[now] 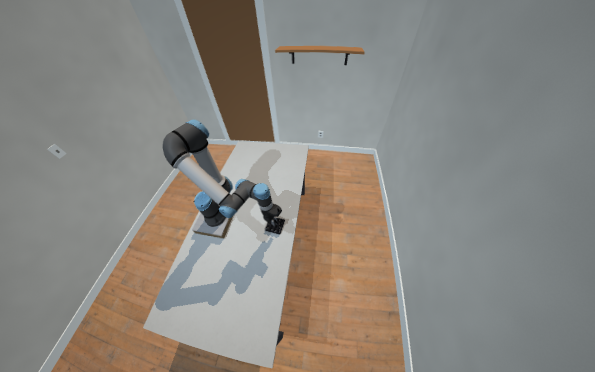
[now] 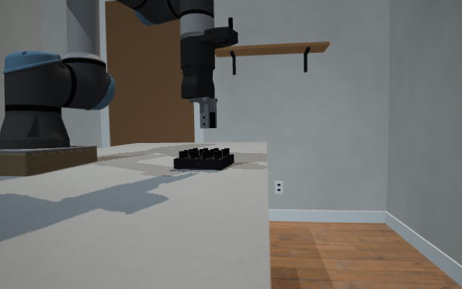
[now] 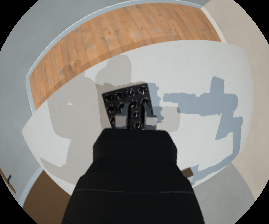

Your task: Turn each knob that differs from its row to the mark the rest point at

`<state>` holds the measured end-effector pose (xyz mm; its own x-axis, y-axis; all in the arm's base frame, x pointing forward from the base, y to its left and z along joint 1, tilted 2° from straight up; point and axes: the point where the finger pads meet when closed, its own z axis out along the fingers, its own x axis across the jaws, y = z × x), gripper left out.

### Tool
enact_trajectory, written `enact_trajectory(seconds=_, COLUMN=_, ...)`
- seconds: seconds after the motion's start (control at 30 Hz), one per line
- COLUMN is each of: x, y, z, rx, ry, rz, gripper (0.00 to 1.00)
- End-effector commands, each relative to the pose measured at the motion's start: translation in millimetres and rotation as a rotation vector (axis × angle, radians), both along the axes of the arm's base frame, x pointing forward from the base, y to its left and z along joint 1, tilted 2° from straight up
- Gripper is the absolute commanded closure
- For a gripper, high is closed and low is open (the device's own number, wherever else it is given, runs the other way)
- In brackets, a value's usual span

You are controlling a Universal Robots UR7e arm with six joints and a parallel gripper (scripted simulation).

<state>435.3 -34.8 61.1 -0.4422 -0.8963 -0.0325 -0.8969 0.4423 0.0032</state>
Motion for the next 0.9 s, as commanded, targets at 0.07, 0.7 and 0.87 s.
enact_trajectory(seconds=0.07, x=-0.1, y=3.5, z=1.1, rx=0.001, ry=-0.006, rz=0.111, gripper=0.54)
enact_trajectory(seconds=0.7, x=-0.8, y=7.2, z=1.7, rx=-0.001, ry=-0.009, rz=0.216, gripper=0.54)
enact_trajectory(seconds=0.87, x=-0.9, y=7.2, z=1.7, rx=-0.001, ry=-0.009, rz=0.217, gripper=0.54)
